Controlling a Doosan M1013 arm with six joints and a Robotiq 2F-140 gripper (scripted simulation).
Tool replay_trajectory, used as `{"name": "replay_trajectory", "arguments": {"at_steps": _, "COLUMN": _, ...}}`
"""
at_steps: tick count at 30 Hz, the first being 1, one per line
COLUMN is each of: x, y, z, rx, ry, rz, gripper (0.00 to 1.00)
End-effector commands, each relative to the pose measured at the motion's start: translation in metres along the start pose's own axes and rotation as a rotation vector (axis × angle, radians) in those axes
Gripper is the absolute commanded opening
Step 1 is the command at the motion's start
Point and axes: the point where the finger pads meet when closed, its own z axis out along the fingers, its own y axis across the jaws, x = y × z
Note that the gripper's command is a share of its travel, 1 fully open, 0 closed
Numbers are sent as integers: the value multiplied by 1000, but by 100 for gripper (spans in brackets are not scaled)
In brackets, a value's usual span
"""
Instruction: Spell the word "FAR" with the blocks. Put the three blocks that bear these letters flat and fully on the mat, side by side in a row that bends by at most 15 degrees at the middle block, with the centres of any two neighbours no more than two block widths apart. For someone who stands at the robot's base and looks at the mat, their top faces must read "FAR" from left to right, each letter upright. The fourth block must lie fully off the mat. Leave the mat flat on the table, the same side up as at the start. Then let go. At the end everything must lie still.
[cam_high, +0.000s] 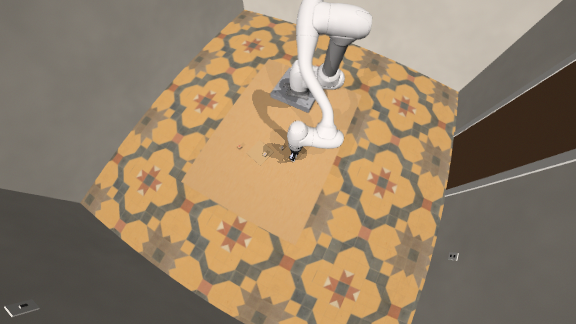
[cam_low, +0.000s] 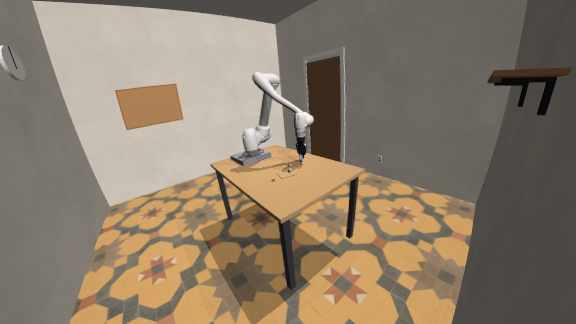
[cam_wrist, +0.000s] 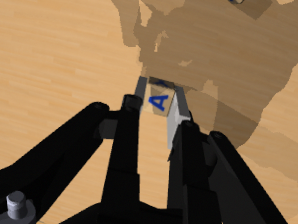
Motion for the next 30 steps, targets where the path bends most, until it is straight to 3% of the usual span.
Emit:
{"name": "replay_trajectory", "arguments": {"at_steps": 1, "x": -2, "y": -2, "z": -29, "rx": 5, "ry": -2, "rz": 0, "gripper": 13}}
{"name": "replay_trajectory", "arguments": {"at_steps": 8, "x": -2, "y": -2, "z": -70, "rx": 5, "ry": -2, "rz": 0, "gripper": 13}}
{"name": "replay_trajectory", "arguments": {"at_steps": 30, "x": -2, "y": -2, "z": -74, "rx": 5, "ry": -2, "rz": 0, "gripper": 13}}
